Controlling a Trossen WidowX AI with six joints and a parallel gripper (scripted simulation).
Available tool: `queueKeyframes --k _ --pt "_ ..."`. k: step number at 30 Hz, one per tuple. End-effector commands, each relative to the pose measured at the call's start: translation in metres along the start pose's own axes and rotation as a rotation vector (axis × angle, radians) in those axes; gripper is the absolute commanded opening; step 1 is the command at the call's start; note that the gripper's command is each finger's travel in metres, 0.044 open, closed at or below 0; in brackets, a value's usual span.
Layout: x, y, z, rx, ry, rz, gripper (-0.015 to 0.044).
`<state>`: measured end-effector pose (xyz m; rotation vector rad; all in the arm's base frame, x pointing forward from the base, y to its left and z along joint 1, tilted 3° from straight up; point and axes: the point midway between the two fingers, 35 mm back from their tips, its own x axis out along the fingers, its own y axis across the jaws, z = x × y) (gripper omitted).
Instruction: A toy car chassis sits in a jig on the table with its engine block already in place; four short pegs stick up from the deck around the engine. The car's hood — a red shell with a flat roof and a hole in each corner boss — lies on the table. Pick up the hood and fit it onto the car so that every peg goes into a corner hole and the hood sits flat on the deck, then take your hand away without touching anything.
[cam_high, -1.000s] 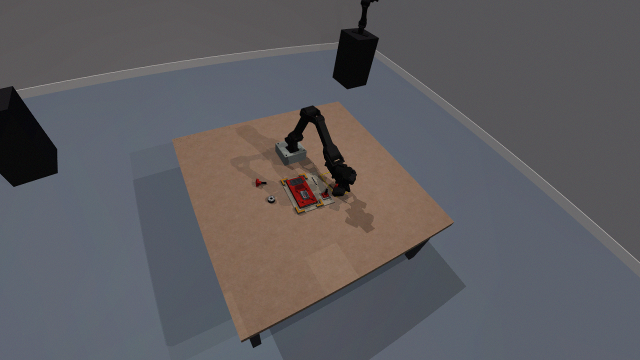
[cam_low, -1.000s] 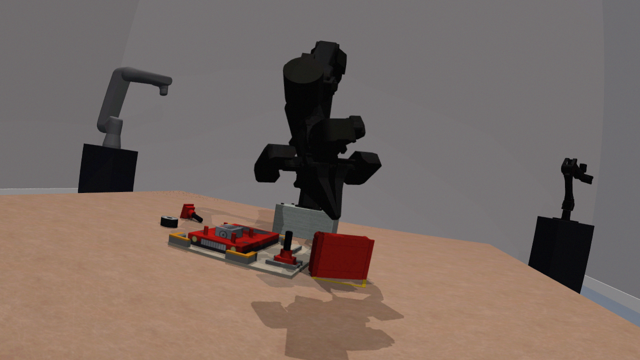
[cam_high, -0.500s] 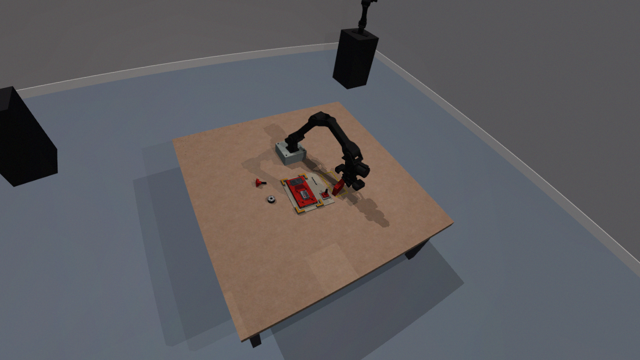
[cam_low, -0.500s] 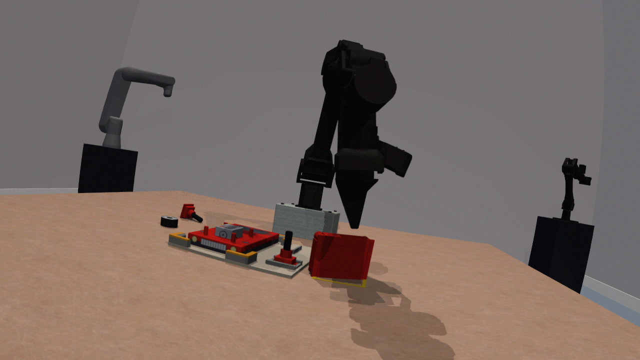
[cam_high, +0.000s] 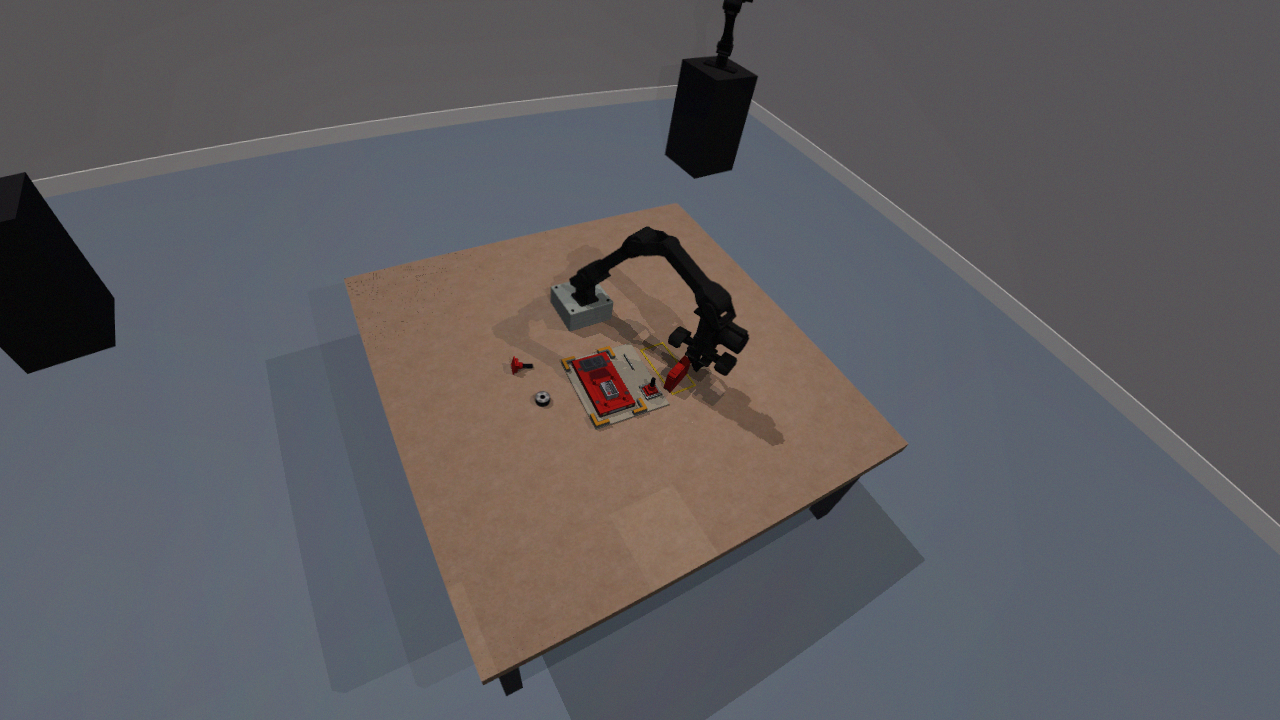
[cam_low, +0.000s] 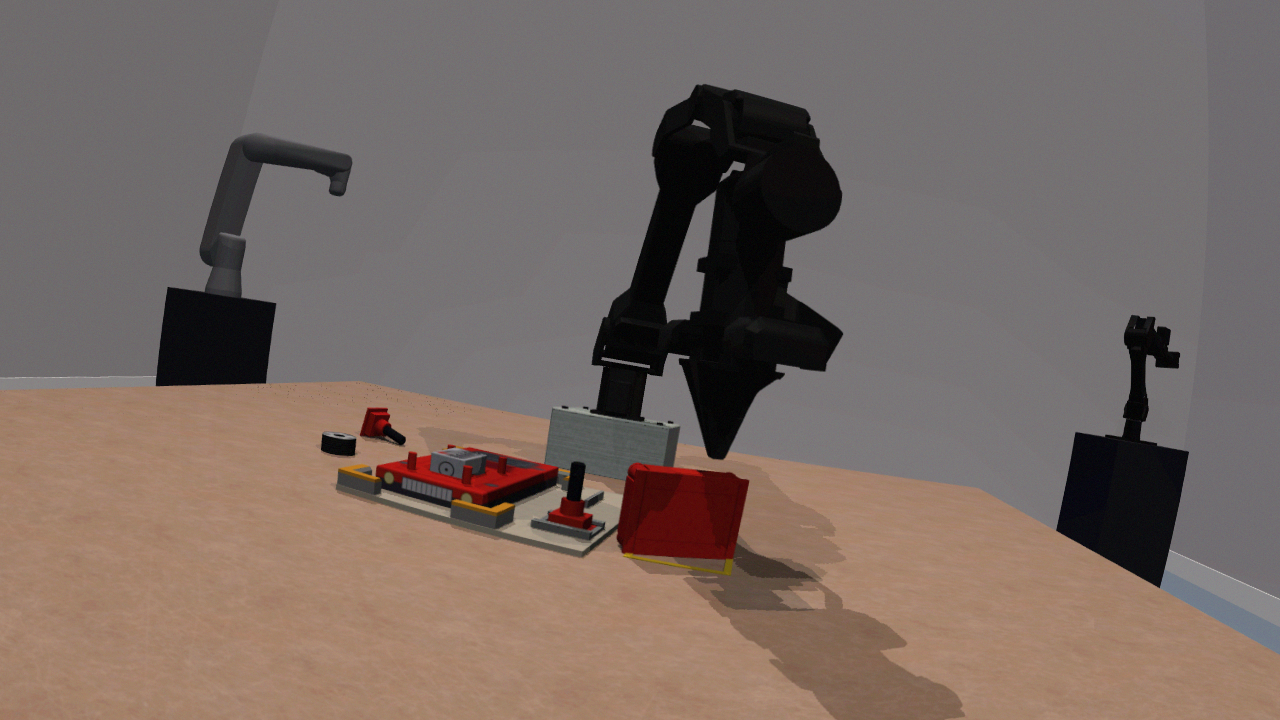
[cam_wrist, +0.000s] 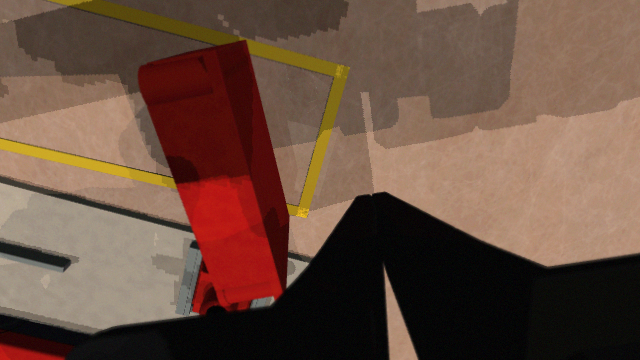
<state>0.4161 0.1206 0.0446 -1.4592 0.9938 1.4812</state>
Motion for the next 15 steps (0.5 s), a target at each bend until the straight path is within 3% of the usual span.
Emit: queueKeyframes --k 1,15 --pt "0.022 0.003 0.0 -0.006 0.003 0.018 0.0" --pt "0.037 0.006 0.0 -0.006 0.003 0.019 0.0"
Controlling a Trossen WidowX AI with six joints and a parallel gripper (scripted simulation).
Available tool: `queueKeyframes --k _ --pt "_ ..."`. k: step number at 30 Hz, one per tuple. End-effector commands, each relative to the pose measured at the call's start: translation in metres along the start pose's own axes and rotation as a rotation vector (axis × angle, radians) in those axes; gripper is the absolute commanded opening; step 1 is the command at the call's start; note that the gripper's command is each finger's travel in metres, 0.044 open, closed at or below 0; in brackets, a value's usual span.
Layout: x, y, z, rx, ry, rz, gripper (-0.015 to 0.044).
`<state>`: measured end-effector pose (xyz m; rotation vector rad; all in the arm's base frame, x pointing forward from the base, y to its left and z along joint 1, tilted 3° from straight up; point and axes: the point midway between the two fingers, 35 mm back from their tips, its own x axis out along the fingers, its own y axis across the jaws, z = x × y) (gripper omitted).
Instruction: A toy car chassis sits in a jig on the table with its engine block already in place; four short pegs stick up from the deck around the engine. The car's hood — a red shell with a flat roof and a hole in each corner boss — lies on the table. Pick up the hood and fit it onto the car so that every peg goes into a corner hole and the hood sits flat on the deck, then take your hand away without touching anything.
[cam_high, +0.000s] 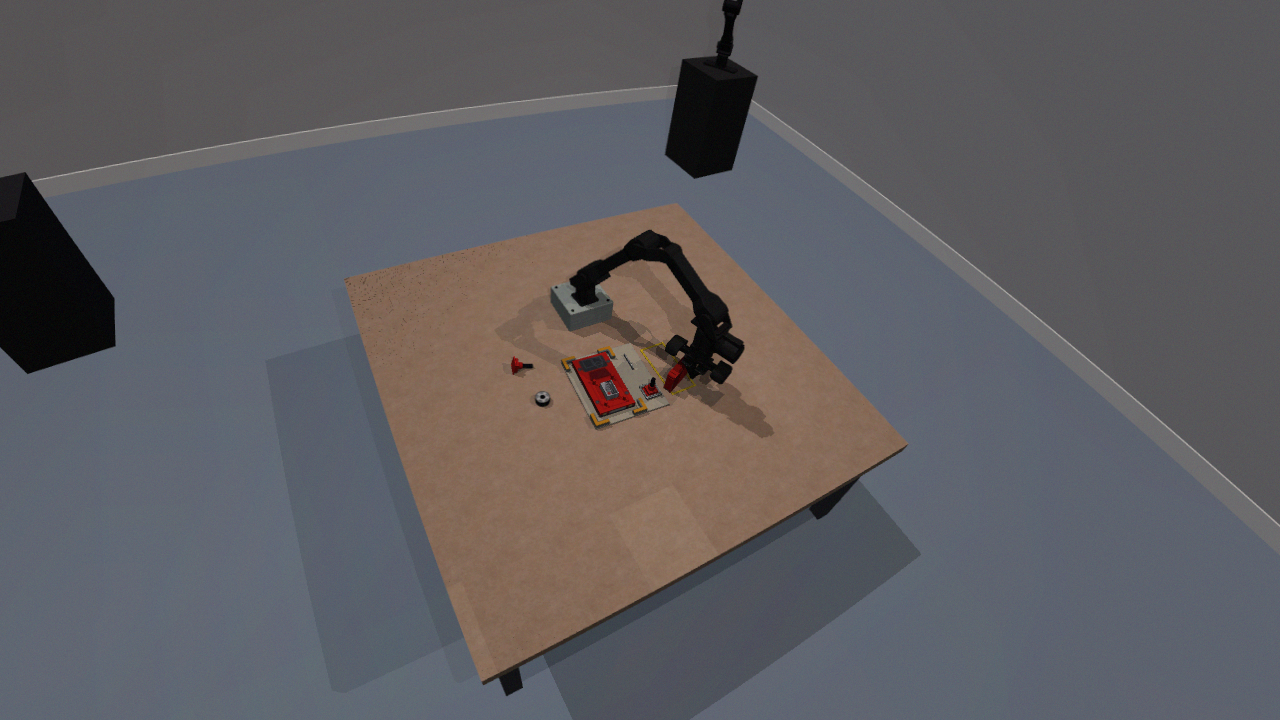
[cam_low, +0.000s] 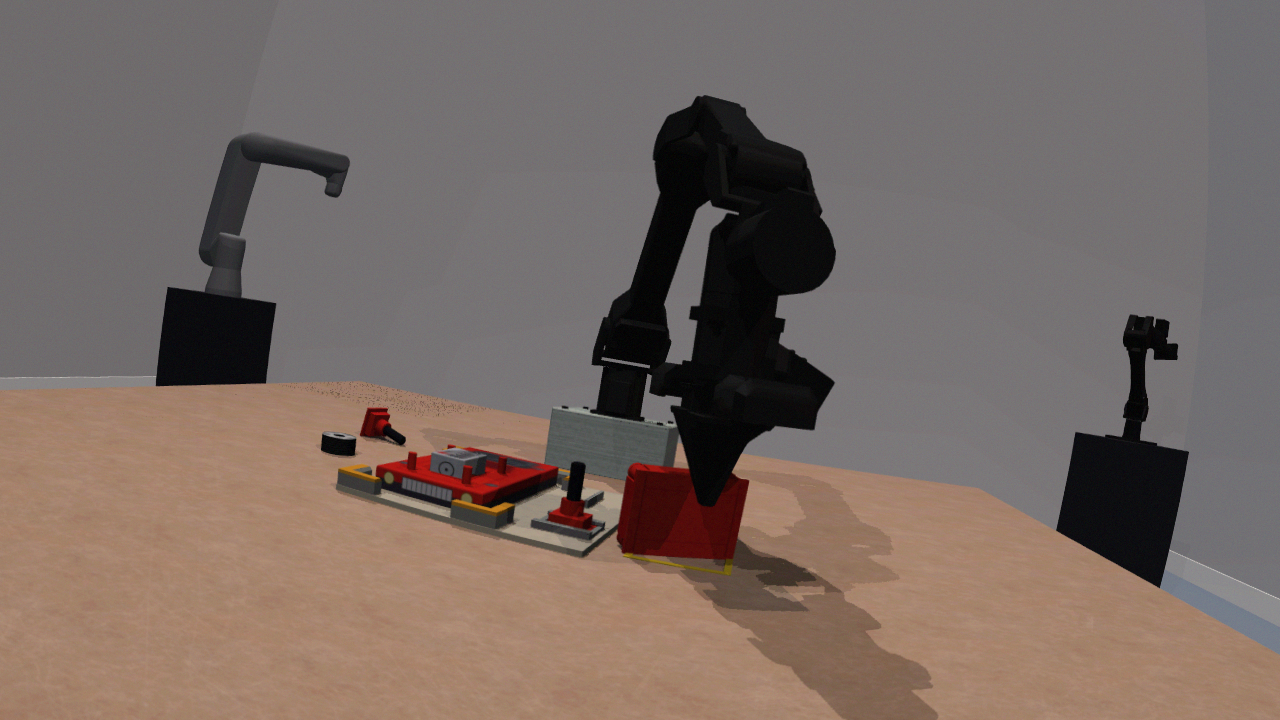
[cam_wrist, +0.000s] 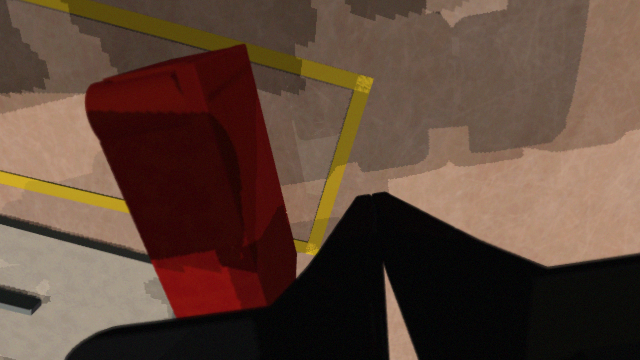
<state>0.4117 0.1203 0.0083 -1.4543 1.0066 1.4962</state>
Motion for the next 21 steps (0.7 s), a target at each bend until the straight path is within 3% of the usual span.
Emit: queueKeyframes --k 1,21 --pt "0.0007 0.0019 -0.0008 -0.004 0.005 0.001 0.0" --pt "0.0002 0.0099 -0.001 -0.004 0.005 0.002 0.0"
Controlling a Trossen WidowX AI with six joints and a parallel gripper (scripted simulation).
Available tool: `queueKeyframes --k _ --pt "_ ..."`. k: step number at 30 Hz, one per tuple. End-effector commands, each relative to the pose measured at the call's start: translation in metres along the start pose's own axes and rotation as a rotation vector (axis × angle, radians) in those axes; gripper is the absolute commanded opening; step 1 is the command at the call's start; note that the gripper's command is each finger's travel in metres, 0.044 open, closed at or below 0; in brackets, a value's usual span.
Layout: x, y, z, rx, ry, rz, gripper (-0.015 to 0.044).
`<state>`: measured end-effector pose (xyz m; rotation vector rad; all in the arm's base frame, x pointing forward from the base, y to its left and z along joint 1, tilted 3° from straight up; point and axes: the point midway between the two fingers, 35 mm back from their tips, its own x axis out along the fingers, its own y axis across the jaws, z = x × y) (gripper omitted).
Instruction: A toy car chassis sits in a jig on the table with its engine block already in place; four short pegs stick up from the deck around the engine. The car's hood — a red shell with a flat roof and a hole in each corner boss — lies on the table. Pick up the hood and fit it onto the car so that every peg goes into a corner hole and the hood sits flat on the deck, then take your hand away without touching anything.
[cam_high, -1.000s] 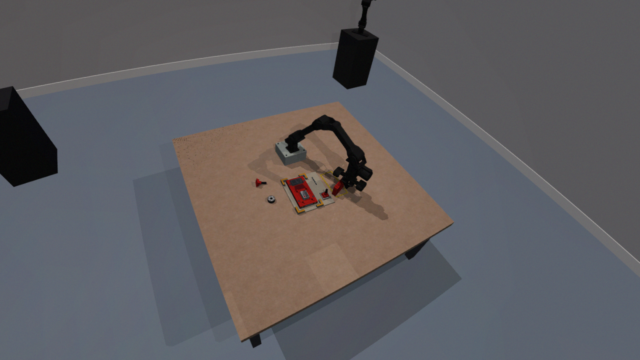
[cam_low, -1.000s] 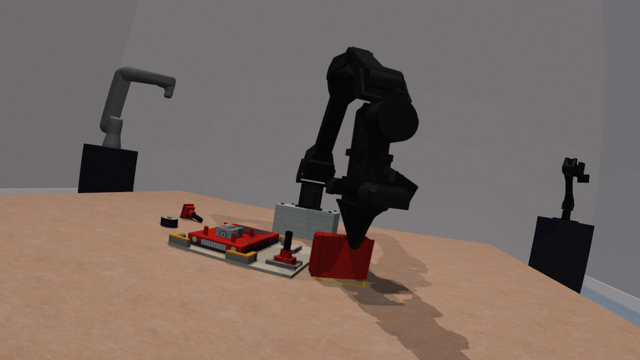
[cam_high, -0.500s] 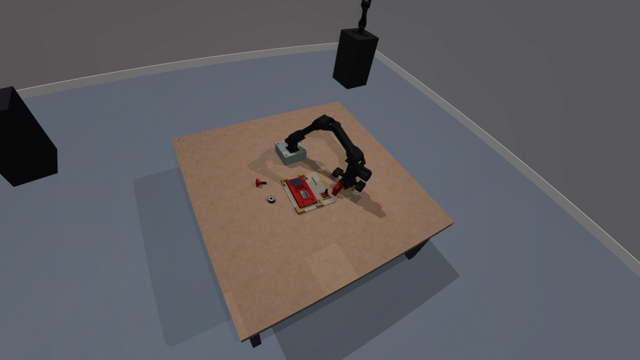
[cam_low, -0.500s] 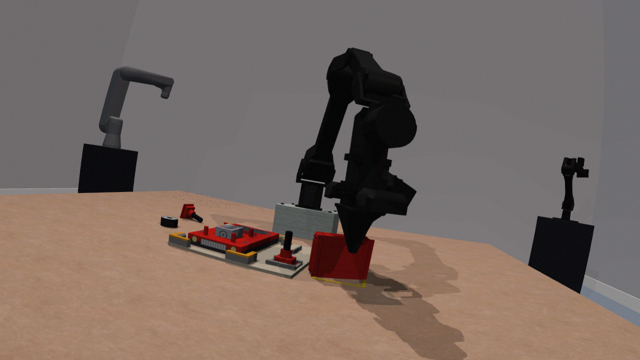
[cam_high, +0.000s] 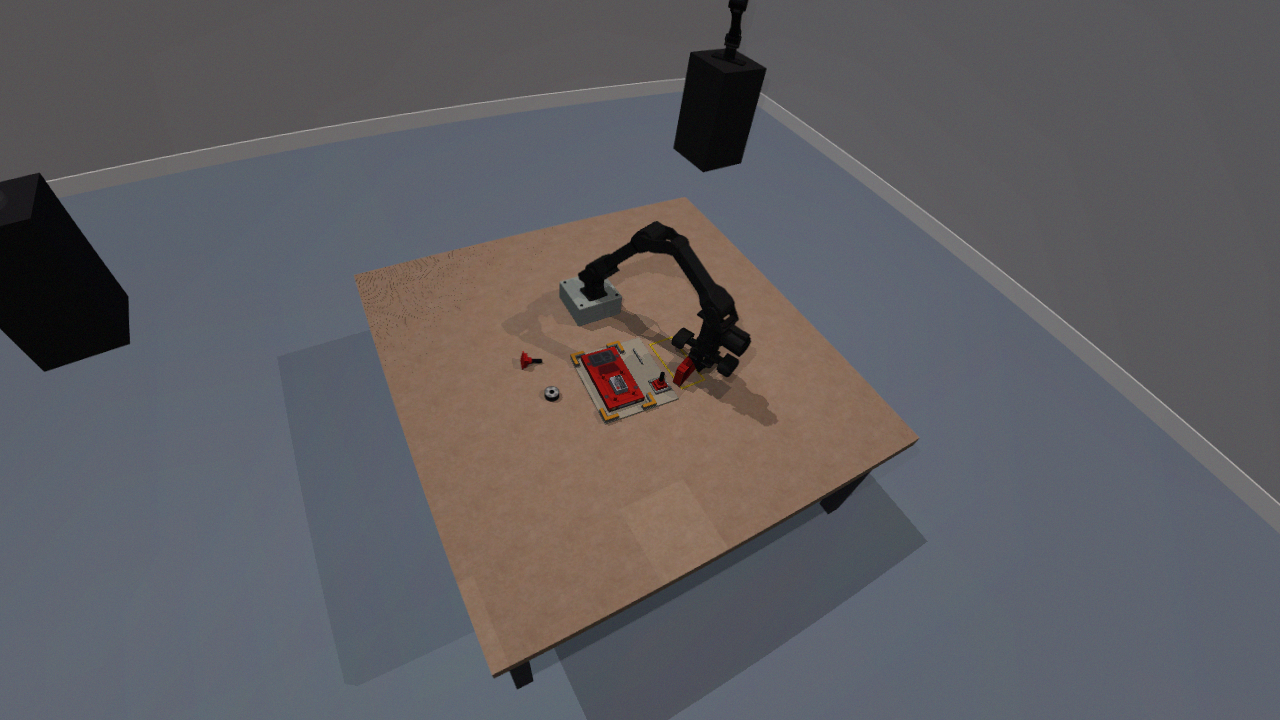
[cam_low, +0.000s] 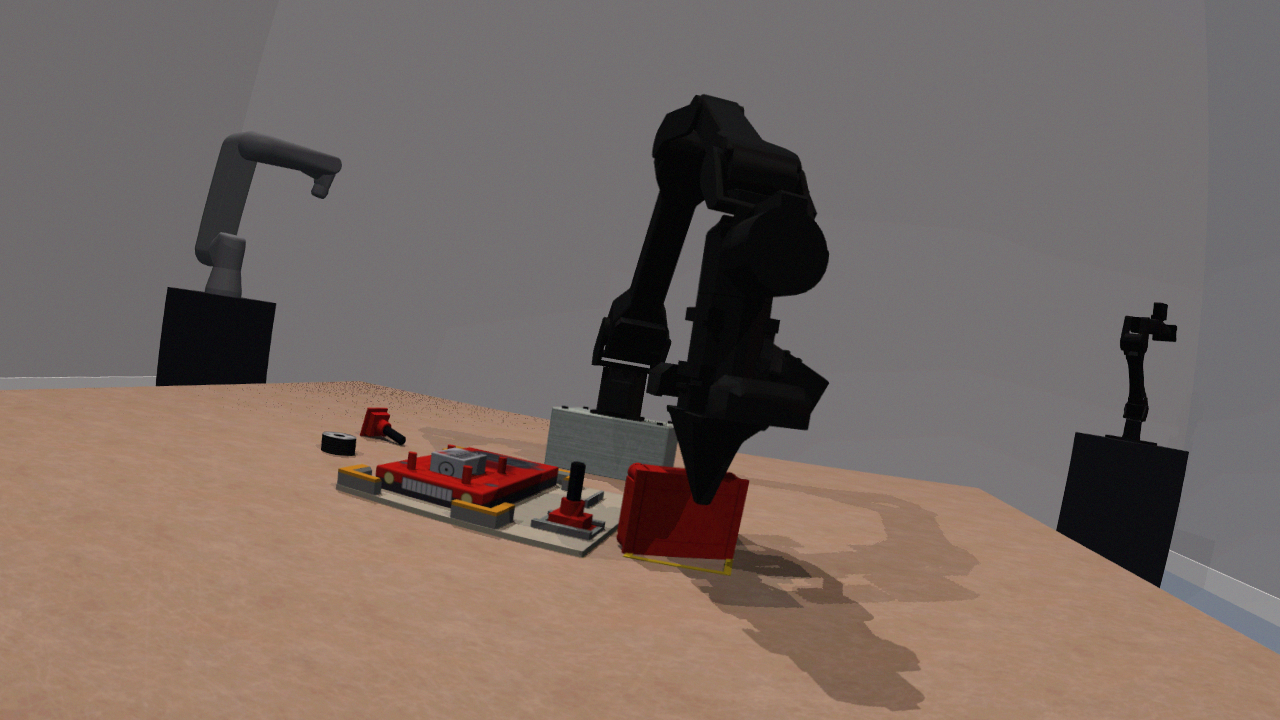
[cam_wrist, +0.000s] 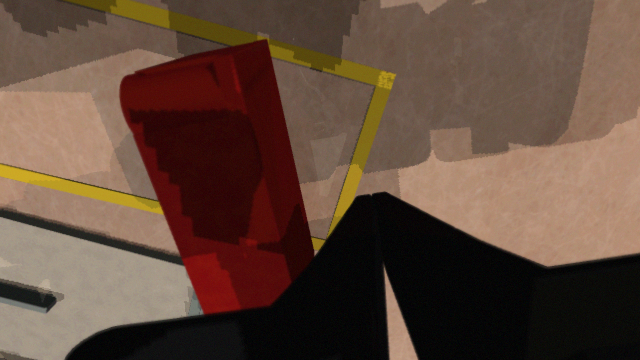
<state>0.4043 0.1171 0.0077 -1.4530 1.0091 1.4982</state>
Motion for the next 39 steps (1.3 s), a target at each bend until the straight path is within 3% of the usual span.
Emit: queueKeyframes --k 1,39 --pt "-0.001 0.002 -0.001 -0.004 0.005 -0.001 0.0" --pt "-0.001 0.018 -0.001 -0.004 0.005 0.0 0.0"
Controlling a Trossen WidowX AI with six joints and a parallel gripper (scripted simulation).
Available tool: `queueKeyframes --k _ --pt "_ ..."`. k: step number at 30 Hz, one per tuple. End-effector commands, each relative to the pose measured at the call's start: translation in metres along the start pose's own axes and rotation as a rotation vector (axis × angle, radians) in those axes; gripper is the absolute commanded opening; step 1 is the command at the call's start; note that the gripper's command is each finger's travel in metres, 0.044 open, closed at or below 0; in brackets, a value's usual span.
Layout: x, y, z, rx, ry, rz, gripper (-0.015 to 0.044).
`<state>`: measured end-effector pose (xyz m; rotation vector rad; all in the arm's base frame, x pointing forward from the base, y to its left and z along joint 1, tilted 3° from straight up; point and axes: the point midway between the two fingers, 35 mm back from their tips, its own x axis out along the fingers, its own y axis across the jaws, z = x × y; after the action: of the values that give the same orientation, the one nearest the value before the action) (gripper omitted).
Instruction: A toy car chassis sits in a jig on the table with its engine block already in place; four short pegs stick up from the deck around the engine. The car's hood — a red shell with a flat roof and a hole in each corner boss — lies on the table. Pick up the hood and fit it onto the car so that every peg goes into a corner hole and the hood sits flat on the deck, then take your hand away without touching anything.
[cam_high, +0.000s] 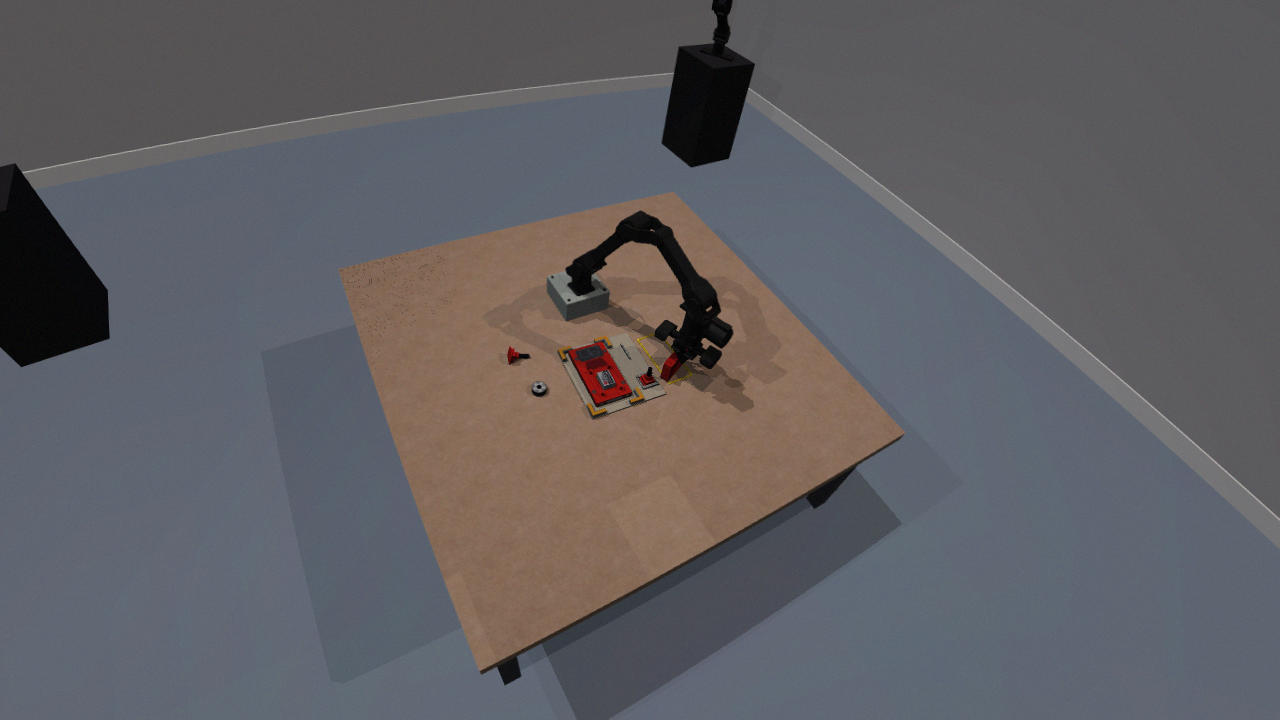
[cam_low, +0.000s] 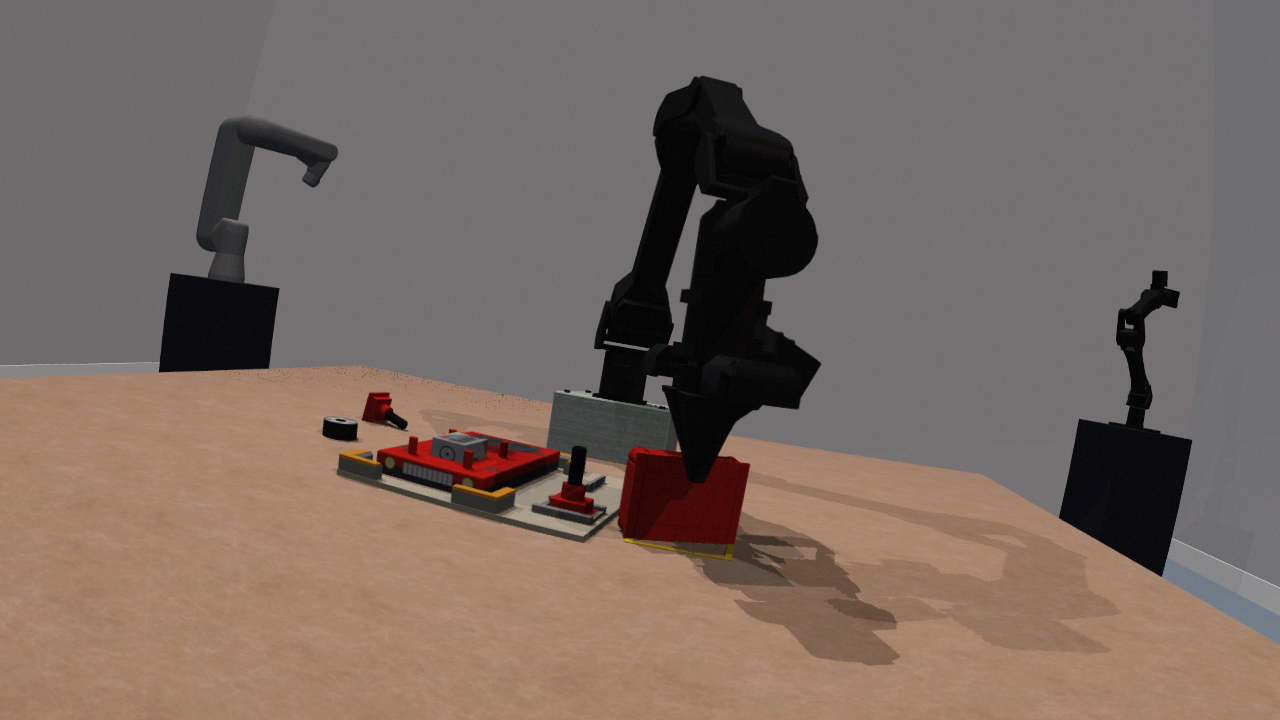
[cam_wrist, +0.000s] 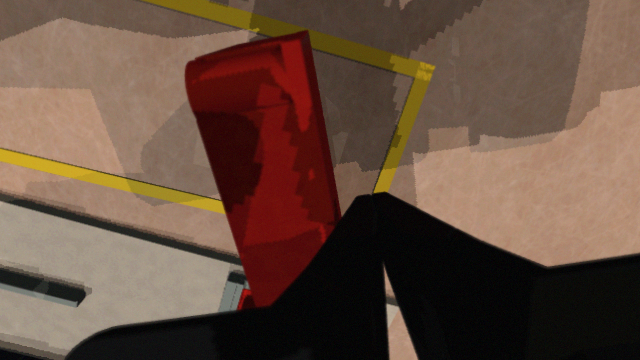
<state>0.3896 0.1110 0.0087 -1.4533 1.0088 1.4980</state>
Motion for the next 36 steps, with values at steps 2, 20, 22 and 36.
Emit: queueKeyframes --k 2,20,22,36 --pt "0.0 0.003 -0.001 -0.004 0.005 0.001 0.0" --pt "0.0 0.011 -0.001 -0.004 0.005 0.002 0.0" --pt "0.0 0.012 -0.001 -0.004 0.005 0.002 0.0" --pt "0.0 0.018 -0.001 -0.004 0.005 0.002 0.0"
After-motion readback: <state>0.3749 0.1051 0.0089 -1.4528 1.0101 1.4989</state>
